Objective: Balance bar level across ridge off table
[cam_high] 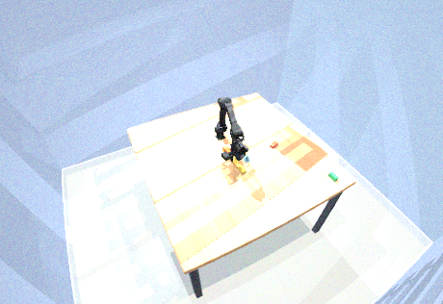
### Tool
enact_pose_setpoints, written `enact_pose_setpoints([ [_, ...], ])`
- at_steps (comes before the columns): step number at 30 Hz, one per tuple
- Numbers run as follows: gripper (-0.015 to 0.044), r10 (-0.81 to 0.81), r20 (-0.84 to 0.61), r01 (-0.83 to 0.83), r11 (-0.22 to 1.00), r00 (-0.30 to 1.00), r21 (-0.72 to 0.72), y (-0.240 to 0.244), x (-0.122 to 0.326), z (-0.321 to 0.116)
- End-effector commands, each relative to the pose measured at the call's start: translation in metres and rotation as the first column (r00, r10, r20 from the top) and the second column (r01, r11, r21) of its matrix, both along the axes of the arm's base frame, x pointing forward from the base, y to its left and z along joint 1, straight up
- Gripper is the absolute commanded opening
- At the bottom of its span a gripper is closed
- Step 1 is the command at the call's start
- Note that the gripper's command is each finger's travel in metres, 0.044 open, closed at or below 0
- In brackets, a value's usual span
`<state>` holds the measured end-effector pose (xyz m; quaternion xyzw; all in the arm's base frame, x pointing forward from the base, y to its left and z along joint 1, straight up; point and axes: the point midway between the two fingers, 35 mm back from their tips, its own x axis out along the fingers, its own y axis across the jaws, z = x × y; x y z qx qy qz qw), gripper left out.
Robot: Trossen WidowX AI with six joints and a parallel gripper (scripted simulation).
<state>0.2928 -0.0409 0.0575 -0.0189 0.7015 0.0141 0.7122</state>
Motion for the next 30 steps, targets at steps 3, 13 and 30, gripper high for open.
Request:
enact_pose_setpoints([
  [3,0.0000,0.001,0.016,-0.001,1.000,1.000,0.000,0.000,0.005,0.018],
  [13,0.0000,0.002,0.017,-0.002,1.000,1.000,0.000,0.000,0.006,0.044],
  [30,0.0000,0.003,0.017,-0.003,1.000,1.000,0.002,0.001,0.001,0.087],
])
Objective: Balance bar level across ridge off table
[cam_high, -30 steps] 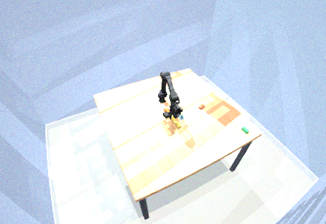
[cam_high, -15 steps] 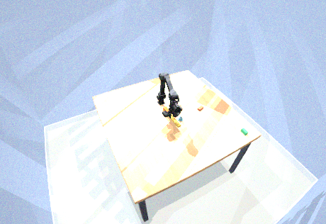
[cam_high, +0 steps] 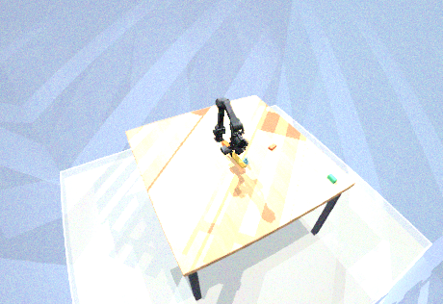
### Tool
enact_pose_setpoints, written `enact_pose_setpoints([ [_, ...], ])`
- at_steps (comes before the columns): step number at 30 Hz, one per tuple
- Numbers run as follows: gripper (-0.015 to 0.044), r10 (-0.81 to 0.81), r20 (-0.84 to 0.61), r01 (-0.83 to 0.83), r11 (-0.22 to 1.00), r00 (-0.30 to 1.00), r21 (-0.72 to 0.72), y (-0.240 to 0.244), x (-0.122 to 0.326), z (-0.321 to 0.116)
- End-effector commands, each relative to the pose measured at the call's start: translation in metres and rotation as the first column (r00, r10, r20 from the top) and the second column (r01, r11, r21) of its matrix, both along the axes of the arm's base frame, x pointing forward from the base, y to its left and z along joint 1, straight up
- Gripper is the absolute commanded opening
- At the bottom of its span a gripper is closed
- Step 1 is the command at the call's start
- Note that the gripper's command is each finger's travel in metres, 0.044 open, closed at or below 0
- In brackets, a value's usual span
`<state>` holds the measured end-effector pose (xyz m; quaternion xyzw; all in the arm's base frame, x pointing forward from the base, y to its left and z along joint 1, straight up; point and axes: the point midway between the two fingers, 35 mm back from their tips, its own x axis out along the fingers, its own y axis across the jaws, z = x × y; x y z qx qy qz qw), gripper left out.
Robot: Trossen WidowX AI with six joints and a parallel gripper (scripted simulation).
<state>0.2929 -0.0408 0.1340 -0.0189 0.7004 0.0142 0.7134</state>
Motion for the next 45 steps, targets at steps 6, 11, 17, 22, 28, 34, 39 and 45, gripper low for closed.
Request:
enact_pose_setpoints([
  [6,0.0000,0.024,0.013,-0.024,1.000,1.000,0.001,0.003,0.000,0.020],
  [11,0.0000,0.179,0.014,-0.179,0.984,0.984,-0.002,0.017,0.010,0.021],
  [17,0.0000,0.361,0.013,-0.361,0.932,0.932,-0.007,0.036,0.022,0.022],
  [22,0.0000,0.495,0.012,-0.495,0.869,0.869,-0.010,0.053,0.030,0.023],
  [28,0.0000,0.631,0.011,-0.631,0.776,0.776,-0.013,0.075,0.036,0.024],
  [34,0.0000,0.736,0.010,-0.736,0.677,0.677,-0.016,0.097,0.040,0.024],
  [39,0.0000,0.786,0.009,-0.786,0.618,0.618,-0.017,0.112,0.038,0.024],
  [45,0.0000,0.787,0.010,-0.786,0.617,0.617,-0.017,0.113,0.038,0.019],
])
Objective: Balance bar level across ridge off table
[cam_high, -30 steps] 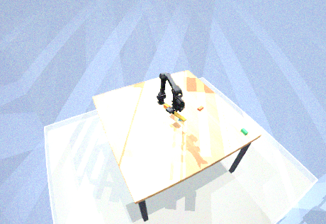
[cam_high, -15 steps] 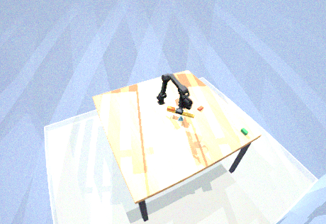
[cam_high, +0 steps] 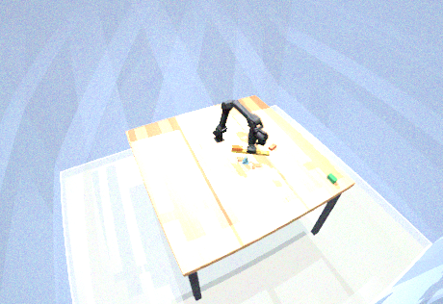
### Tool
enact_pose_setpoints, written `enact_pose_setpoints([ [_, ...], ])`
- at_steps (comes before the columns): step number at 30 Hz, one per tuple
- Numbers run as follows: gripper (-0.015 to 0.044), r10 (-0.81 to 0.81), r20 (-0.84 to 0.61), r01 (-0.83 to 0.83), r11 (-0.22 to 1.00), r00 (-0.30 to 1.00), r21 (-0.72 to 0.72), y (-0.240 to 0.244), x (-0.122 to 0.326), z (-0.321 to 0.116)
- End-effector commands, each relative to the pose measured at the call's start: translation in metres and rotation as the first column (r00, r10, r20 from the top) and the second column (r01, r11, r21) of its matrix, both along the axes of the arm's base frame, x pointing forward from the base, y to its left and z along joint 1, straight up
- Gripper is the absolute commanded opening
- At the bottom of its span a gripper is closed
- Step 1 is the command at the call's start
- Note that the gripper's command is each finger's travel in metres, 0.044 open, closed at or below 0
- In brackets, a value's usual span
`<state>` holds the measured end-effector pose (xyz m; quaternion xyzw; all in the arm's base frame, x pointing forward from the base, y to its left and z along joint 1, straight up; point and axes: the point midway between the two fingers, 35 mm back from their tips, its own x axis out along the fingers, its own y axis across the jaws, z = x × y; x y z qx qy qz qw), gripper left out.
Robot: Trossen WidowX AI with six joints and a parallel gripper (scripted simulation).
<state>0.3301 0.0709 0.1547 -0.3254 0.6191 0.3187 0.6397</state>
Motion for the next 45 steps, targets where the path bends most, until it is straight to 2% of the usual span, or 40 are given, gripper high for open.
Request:
enact_pose_setpoints([
  [1,0.0000,0.006,0.005,-0.006,1.000,1.000,0.003,0.002,0.001,-0.004],
  [23,0.0000,0.009,0.005,-0.009,1.000,1.000,0.003,0.004,-0.001,-0.039],
  [45,0.0000,0.009,0.005,-0.009,1.000,1.000,0.003,0.004,-0.001,-0.041],
])
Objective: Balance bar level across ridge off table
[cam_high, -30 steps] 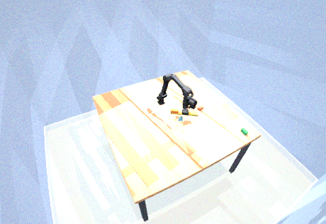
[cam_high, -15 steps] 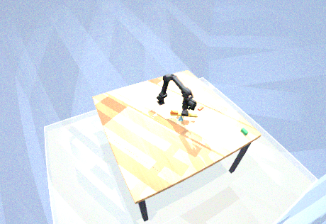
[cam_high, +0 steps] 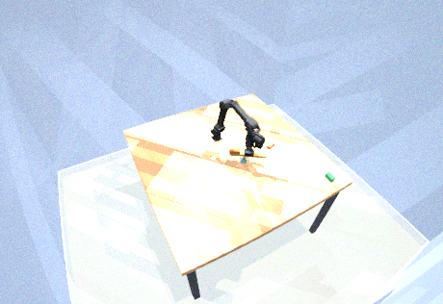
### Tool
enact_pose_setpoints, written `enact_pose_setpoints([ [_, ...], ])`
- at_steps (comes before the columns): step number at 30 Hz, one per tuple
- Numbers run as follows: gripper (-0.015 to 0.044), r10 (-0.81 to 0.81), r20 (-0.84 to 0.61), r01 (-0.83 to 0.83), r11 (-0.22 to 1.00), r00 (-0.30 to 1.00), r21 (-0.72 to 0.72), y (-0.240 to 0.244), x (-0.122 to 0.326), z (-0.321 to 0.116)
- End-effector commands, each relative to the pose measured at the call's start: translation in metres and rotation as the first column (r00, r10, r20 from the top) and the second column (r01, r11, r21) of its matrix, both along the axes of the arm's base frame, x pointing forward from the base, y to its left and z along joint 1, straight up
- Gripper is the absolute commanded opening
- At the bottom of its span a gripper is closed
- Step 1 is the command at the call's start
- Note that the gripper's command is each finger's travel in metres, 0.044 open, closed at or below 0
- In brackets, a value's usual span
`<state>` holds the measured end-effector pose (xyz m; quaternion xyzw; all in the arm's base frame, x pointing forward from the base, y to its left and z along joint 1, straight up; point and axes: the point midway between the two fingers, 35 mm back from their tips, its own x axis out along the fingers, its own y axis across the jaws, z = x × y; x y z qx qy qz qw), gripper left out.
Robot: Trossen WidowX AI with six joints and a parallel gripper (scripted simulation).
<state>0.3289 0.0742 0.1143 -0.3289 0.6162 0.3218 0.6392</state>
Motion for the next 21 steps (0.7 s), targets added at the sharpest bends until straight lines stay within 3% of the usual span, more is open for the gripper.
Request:
enact_pose_setpoints([
  [1,0.0000,-0.002,0.002,0.002,1.000,1.000,0.002,0.0003,0.0002,-0.0004],
  [21,0.0000,-0.002,0.002,0.002,1.000,1.000,0.002,0.0002,0.0002,-0.0020],
])
